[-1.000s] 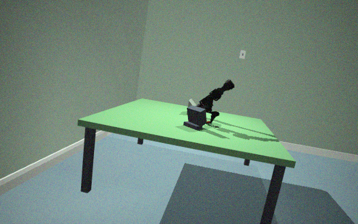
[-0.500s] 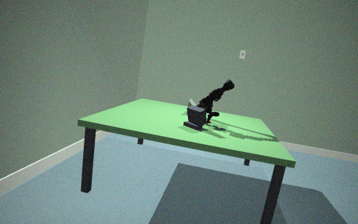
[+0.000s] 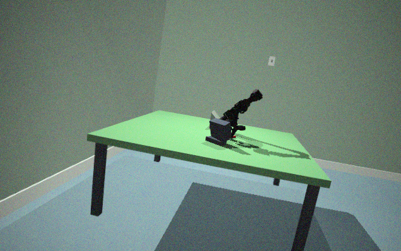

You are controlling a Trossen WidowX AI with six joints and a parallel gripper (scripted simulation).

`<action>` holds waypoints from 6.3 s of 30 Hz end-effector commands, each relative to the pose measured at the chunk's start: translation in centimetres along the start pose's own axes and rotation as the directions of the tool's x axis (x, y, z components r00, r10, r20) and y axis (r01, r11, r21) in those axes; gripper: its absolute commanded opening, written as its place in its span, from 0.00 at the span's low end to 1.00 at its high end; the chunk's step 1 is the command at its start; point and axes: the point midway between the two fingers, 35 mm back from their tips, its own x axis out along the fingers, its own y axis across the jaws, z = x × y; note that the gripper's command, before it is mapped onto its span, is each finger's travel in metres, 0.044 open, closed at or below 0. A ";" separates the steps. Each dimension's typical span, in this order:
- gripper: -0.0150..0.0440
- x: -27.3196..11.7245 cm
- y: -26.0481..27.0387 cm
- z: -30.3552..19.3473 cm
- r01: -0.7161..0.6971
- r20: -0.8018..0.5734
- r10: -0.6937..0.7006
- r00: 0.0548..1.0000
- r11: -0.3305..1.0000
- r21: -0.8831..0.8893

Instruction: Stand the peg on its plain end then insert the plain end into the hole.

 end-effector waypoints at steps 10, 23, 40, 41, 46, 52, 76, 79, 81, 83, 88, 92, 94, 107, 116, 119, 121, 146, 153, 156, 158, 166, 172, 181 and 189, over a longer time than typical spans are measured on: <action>0.34 0.1 0.0 -0.1 -0.001 0.002 0.001 1.000 1.000 0.005; 0.34 -0.9 0.0 -0.5 0.000 0.128 0.000 0.992 1.000 0.001; 0.34 -1.8 0.0 -1.2 0.000 0.272 -0.001 0.962 1.000 0.002; 0.34 -1.8 0.0 -1.3 0.000 0.281 -0.001 0.960 1.000 0.002; 0.34 -2.1 0.0 -1.5 0.000 0.322 -0.001 0.947 1.000 0.003; 0.34 -2.3 0.0 -1.8 0.000 0.370 -0.001 0.929 1.000 0.003; 0.34 -3.3 0.1 -3.2 -0.001 0.554 -0.002 0.833 1.000 0.005; 0.34 -3.4 0.1 -3.4 -0.001 0.575 -0.002 0.818 1.000 0.005; 0.34 -3.4 0.1 -3.5 -0.001 0.589 -0.002 0.808 1.000 0.005; 0.34 -3.5 0.1 -3.6 -0.001 0.603 -0.002 0.798 1.000 0.005; 0.34 -3.6 0.1 -4.0 -0.002 0.637 -0.002 0.771 1.000 0.005; 0.34 -3.7 0.1 -4.2 -0.002 0.663 -0.002 0.748 1.000 0.005; 0.34 -3.8 0.1 -4.3 -0.002 0.676 -0.002 0.737 1.000 0.005; 0.34 -4.0 0.1 -5.2 -0.004 0.754 -0.002 0.656 1.000 0.006; 0.34 -4.2 0.1 -5.8 -0.005 0.803 -0.002 0.596 1.000 0.007; 0.34 -4.2 0.1 -6.0 -0.006 0.818 -0.002 0.575 1.000 0.007; 0.34 -4.2 0.1 -6.2 -0.006 0.828 -0.002 0.561 1.000 0.007; 0.34 -4.2 0.1 -7.9 -0.009 0.928 -0.006 0.373 1.000 0.010; 0.34 -4.1 0.0 -8.4 -0.010 0.949 -0.007 0.317 1.000 0.011; 0.34 -4.1 0.0 -8.6 -0.010 0.956 -0.008 0.292 1.000 0.011; 0.34 -4.0 0.0 -8.7 -0.010 0.961 -0.008 0.276 1.000 0.011; 0.34 -3.9 0.0 -9.2 -0.010 0.978 -0.010 0.209 1.000 0.012; 0.34 -3.9 0.0 -9.3 -0.010 0.978 -0.011 0.207 1.000 0.013; 0.34 -3.9 0.0 -9.5 -0.011 0.975 -0.010 0.222 1.000 0.013; 0.34 -3.6 -0.1 -9.4 -0.005 0.975 -0.010 0.220 1.000 0.011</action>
